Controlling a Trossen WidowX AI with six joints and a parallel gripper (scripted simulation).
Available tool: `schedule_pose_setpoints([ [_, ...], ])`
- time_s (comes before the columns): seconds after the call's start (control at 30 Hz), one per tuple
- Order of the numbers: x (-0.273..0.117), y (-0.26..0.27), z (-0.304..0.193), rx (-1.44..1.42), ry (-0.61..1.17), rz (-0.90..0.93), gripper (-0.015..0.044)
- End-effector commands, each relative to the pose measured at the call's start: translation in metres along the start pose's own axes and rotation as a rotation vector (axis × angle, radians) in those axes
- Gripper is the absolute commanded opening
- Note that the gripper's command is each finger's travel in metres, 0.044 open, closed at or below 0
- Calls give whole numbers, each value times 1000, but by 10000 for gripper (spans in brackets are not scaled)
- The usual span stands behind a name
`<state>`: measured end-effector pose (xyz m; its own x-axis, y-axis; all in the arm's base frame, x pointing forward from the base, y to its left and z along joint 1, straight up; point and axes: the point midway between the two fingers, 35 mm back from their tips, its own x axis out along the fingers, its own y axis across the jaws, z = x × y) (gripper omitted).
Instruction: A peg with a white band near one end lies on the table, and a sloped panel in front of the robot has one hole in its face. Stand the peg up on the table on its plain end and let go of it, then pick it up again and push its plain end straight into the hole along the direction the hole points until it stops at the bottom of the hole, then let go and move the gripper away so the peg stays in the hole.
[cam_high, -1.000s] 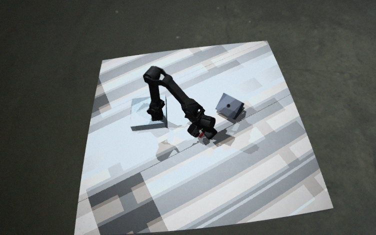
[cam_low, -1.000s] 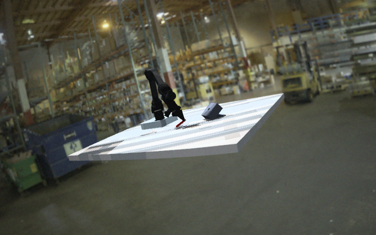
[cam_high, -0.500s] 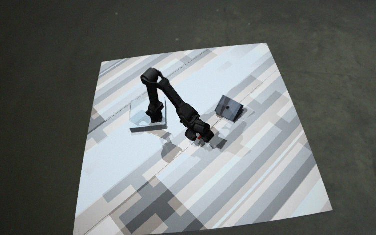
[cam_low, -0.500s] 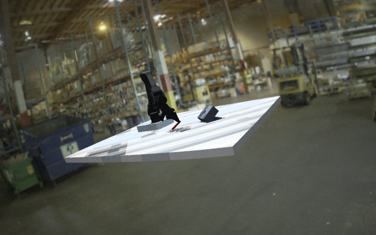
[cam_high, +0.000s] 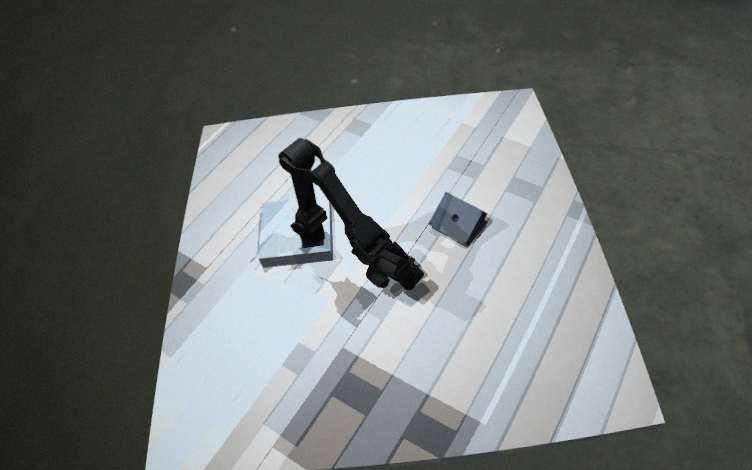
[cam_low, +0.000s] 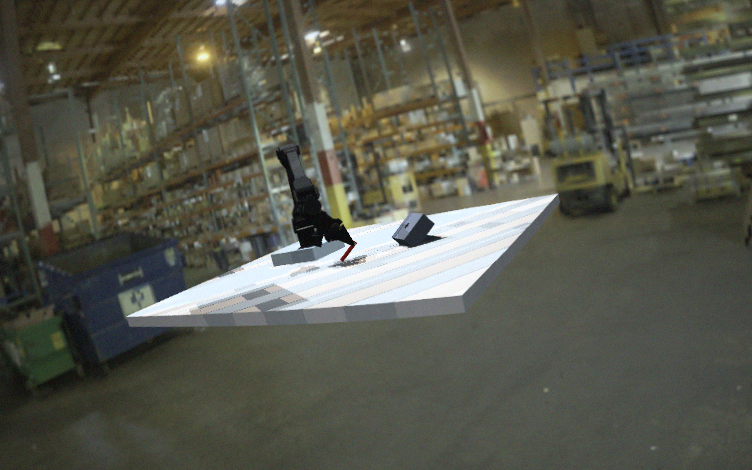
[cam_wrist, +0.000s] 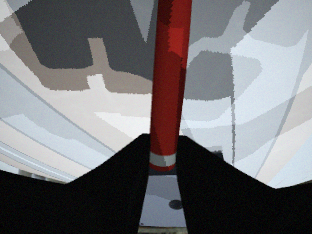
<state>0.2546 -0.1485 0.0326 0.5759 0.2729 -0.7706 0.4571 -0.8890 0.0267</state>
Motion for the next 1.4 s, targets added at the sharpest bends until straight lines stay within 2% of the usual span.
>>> schedule_pose_setpoints([
  [0.0, -2, -1, 2, -1, 32, -3, 49],
  [1.37, -23, -2, 21, -1, 383, -4, 49],
])
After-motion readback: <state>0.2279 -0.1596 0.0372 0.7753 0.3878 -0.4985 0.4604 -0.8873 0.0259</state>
